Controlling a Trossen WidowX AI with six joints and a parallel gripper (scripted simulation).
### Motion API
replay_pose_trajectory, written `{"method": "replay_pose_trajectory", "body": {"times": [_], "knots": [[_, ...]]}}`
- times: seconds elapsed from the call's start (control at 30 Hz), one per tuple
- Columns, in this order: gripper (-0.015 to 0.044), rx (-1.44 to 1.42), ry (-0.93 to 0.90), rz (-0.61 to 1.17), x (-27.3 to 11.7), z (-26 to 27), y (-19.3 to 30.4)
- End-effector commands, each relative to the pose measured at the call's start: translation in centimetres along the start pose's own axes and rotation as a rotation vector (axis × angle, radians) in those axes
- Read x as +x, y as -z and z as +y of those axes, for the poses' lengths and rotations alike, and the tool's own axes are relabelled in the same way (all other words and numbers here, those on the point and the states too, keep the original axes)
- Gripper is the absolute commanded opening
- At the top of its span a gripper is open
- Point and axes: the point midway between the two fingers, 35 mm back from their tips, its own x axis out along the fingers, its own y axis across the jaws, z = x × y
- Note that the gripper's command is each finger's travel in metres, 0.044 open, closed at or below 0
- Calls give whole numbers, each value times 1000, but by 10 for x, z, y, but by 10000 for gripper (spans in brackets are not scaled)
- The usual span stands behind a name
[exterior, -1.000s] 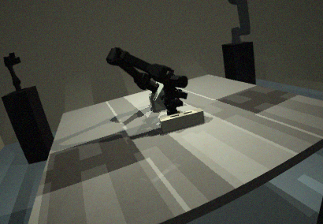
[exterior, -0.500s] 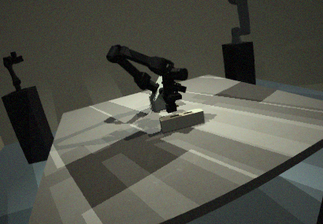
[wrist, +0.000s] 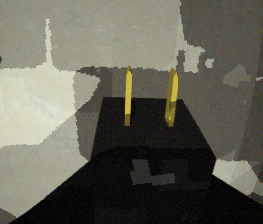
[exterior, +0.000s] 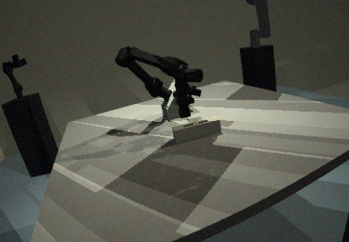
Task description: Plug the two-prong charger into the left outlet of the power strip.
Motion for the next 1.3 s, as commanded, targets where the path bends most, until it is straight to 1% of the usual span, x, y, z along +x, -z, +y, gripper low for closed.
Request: {"method": "replay_pose_trajectory", "body": {"times": [0.0,1.27], "knots": [[0,64,-3,-7,1,-1,-3],[0,658,-40,-21,16,-3,-21]]}}
